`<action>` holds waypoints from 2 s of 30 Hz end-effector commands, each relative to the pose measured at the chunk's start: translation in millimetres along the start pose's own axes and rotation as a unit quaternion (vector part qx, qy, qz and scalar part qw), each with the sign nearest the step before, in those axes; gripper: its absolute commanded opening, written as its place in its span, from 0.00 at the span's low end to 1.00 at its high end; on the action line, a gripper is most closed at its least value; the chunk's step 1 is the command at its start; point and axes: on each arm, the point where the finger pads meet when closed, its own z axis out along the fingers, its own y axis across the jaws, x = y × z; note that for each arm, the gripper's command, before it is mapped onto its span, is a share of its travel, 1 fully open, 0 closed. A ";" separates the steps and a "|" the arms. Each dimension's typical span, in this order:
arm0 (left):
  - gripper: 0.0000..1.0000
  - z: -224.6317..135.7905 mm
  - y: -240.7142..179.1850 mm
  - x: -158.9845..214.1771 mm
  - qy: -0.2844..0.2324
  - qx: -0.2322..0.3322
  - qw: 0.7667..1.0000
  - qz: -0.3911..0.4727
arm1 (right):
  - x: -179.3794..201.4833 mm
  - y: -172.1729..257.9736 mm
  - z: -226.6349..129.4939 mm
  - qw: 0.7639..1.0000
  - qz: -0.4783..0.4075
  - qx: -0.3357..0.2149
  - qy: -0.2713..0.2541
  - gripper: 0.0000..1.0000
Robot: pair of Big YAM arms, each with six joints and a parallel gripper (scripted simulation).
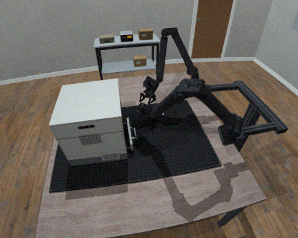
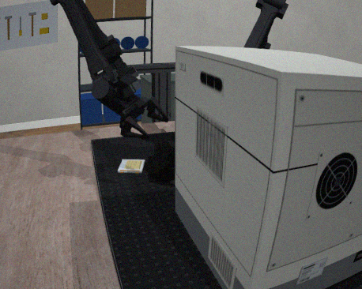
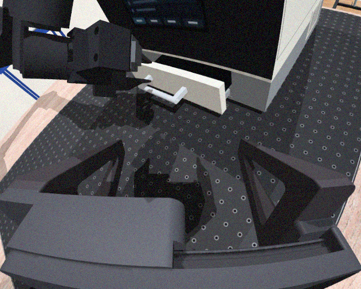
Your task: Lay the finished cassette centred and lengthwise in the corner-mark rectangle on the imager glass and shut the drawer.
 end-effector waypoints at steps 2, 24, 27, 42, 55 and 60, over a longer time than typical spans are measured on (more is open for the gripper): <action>0.35 4.1 -39.2 3.3 -0.004 -0.015 0.992 0.128 | 17.6 -5.4 14.8 0.994 0.095 0.021 0.057 1.00; 0.35 11.1 -40.2 5.6 0.007 -0.020 0.993 0.118 | 110.0 -28.1 -2.1 0.901 0.287 0.202 0.254 1.00; 0.35 11.1 -40.2 5.6 0.007 -0.020 0.993 0.118 | 122.4 -30.3 -8.9 0.879 0.307 0.236 0.278 1.00; 0.35 7.2 -27.4 3.1 0.005 -0.024 0.993 0.115 | 185.4 -4.4 -54.0 0.774 0.348 0.355 0.392 1.00; 0.35 14.0 -29.6 5.9 0.007 -0.023 0.993 0.114 | 210.2 -1.8 -60.0 0.764 0.344 0.358 0.413 1.00; 0.35 26.7 -32.5 8.7 0.009 -0.022 0.993 0.114 | 217.5 -3.1 -56.9 0.766 0.340 0.355 0.415 0.97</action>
